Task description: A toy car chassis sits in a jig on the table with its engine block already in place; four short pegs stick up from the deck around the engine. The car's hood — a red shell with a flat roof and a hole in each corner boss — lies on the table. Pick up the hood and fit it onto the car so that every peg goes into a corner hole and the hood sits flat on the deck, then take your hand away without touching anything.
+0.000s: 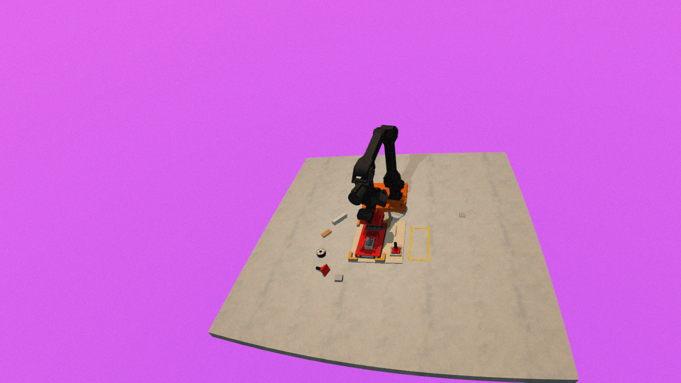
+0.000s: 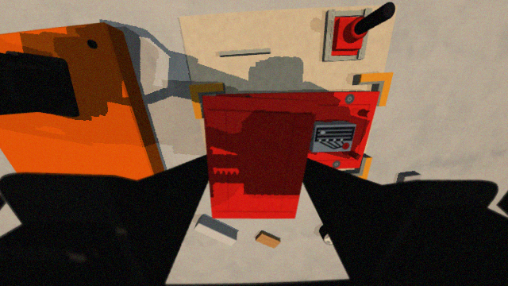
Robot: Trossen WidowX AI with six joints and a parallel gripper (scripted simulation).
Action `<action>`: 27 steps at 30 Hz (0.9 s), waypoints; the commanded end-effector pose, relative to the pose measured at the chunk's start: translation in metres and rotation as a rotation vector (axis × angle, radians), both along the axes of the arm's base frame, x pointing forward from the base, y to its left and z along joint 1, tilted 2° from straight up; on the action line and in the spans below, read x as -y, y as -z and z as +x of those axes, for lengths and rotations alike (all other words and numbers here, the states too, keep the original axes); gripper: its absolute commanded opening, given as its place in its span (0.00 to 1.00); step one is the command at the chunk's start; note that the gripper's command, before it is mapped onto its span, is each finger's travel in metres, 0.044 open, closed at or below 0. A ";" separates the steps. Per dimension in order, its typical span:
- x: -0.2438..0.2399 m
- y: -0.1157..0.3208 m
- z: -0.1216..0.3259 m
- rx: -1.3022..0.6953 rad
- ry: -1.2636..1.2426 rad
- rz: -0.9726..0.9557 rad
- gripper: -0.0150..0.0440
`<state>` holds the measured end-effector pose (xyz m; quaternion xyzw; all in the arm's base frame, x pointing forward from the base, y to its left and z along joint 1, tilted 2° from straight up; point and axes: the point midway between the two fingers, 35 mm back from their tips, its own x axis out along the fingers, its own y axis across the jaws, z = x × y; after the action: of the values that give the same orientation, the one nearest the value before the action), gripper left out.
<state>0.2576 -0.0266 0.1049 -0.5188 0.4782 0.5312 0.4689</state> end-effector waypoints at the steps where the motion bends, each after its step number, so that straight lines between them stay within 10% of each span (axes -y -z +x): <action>1: 0.000 -0.012 0.000 0.011 -0.001 -0.001 0.25; 27: -0.006 -0.014 0.042 0.005 0.665 -0.005 0.25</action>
<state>0.2922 -0.0226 0.1185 -0.3707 0.6030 0.3757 0.5982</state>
